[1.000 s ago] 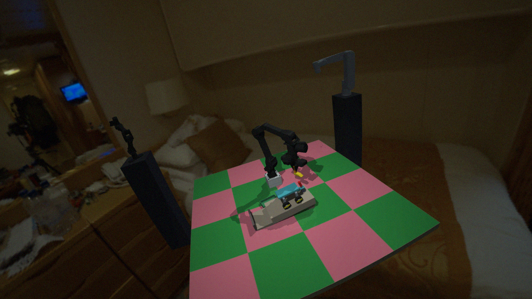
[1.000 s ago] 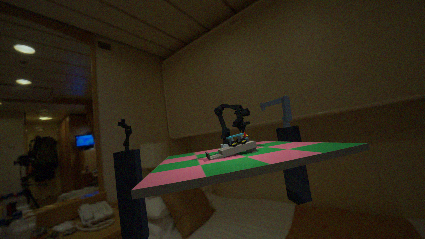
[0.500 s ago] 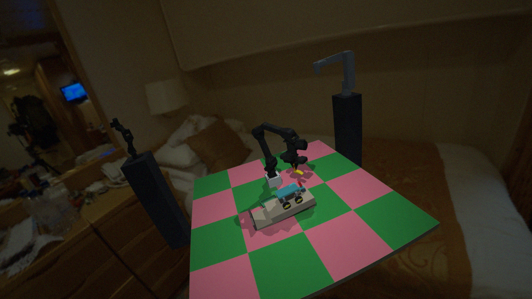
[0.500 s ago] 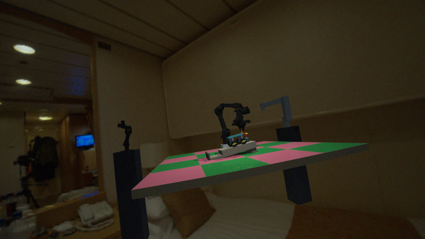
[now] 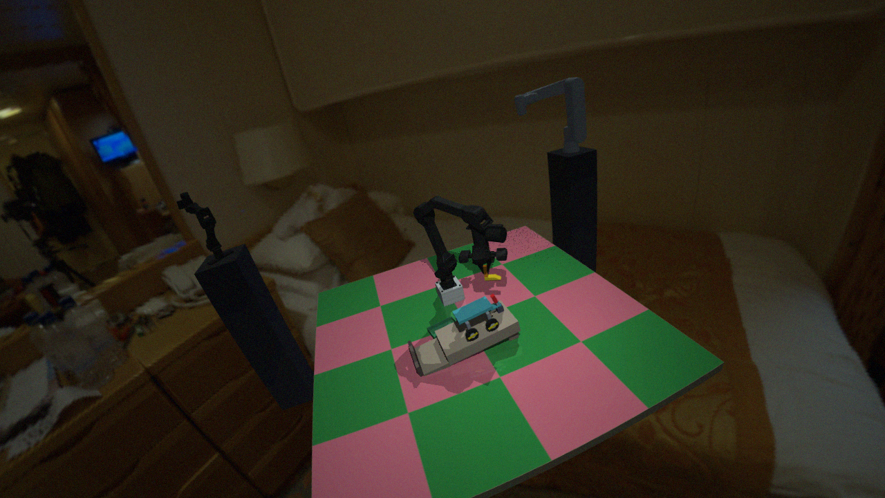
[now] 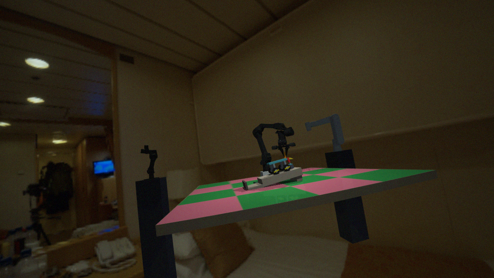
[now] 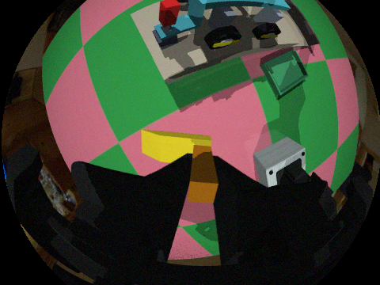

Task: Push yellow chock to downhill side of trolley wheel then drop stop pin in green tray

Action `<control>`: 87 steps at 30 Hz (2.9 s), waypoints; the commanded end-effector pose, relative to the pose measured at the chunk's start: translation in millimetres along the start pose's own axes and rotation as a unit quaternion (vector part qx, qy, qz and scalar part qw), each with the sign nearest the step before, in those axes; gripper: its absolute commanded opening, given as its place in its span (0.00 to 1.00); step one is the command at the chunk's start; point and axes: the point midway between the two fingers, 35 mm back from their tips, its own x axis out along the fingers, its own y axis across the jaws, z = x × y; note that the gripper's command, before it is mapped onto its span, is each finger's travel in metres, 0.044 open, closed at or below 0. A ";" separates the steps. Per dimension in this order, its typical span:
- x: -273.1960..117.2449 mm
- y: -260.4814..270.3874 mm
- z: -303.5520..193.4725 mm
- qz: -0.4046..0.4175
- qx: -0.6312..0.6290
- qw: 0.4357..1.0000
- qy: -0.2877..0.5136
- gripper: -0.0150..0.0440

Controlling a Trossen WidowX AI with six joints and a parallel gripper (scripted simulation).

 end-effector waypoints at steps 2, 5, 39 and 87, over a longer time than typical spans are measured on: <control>0.0 -0.4 -0.5 0.000 -0.102 0.995 0.001 0.25; 0.0 -0.4 -0.6 0.000 -0.154 0.988 0.000 0.25; 3.6 -41.9 46.9 -0.002 -0.263 0.965 -0.002 0.25; 12.8 -156.0 159.9 -0.009 -0.264 0.965 -0.005 0.25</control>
